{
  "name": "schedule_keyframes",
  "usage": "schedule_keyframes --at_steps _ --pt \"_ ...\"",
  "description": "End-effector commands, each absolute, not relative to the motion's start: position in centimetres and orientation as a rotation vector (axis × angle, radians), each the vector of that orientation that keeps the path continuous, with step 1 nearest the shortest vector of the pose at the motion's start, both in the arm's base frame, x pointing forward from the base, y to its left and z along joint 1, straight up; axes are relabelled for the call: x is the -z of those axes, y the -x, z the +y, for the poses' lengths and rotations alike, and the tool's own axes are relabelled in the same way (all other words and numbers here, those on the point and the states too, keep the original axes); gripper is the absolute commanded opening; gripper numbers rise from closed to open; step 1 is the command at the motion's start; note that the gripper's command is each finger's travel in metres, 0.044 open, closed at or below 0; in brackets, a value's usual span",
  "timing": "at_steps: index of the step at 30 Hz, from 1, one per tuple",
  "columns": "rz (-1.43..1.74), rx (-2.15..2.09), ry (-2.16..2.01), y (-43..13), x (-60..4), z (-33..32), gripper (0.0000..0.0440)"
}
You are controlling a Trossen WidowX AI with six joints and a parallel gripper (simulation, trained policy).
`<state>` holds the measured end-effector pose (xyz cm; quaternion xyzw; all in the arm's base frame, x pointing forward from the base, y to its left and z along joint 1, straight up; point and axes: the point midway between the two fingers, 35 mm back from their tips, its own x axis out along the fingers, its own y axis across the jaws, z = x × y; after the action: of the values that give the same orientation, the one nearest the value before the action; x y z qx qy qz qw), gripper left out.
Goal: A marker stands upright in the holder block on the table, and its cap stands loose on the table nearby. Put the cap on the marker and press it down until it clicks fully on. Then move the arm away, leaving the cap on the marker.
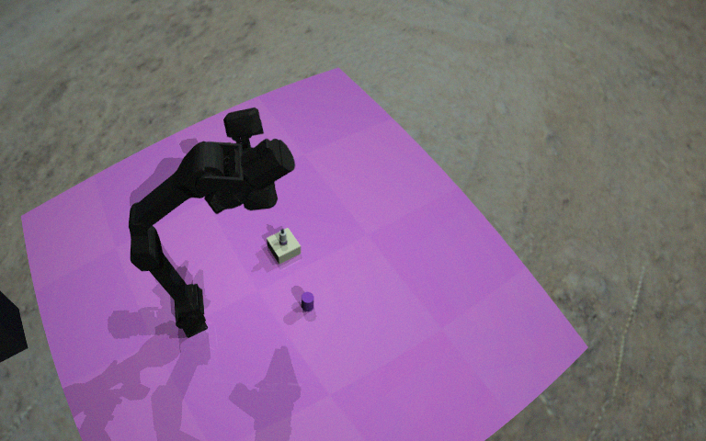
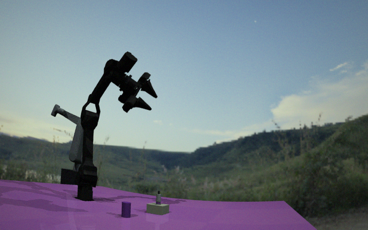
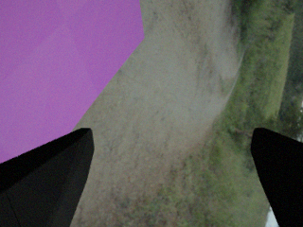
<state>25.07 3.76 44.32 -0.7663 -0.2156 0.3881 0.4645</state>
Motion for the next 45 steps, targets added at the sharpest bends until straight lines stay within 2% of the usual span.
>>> schedule_keyframes --at_steps 1,45 --pt "-0.503 -0.97 1.886 -25.6 -43.5 3.2 0.0324" --pt "-0.181 -1.167 1.971 -30.7 -35.2 -4.2 0.0323"
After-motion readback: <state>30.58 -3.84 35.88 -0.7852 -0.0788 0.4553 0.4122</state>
